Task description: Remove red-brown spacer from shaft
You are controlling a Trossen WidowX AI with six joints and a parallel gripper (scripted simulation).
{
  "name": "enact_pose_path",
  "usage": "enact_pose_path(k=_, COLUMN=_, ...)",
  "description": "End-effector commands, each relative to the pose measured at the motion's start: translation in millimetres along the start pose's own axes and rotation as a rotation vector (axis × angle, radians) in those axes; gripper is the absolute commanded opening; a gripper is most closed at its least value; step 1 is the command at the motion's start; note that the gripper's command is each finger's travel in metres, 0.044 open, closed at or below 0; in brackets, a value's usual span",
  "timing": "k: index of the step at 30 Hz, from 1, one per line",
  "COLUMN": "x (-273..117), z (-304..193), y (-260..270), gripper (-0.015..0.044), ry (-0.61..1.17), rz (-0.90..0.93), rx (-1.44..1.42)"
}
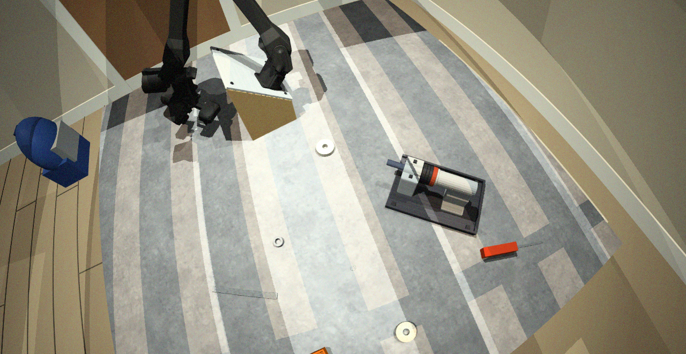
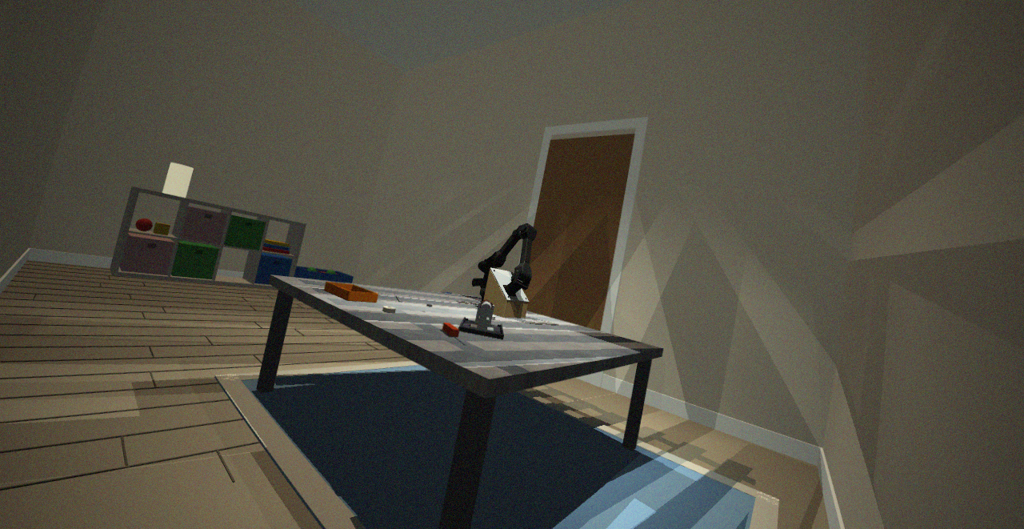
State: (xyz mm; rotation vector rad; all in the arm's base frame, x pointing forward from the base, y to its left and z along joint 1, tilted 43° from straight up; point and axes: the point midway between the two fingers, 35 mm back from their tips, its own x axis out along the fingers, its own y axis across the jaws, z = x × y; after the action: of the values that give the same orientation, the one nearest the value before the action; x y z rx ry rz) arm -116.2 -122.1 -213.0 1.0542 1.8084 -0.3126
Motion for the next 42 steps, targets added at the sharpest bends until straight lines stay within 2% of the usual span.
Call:
enact_pose_path(k=1, x=-0.6, z=0.6, y=-0.2, gripper=0.0426, ry=-0.001, rz=-0.002, rx=-0.001)
enact_pose_path(k=5, x=-16.1, z=16.5, y=-3.6, gripper=0.044, ry=-0.018, rz=-0.037, rx=-0.032)
enact_pose_path(k=11, x=-62.3, z=65.5, y=0.2, gripper=0.044, ry=-0.076, rz=-0.127, rx=-0.134)
enact_pose_path(k=19, x=-127.6, z=137.4, y=38.2, gripper=0.044, ry=-0.191, rz=-0.223, rx=-0.337)
enact_pose_path(k=30, x=-176.7, z=193.2, y=136.0, gripper=0.044, ry=-0.282, rz=-0.229, rx=-0.604)
enact_pose_path(k=36, x=-202.6, z=207.9, y=216.7, gripper=0.044, ry=-0.315, rz=-0.197, rx=-0.782)
enact_pose_path(k=42, x=-221.8, z=202.7, y=302.4, gripper=0.044, ry=-0.334, rz=-0.162, rx=-0.959)
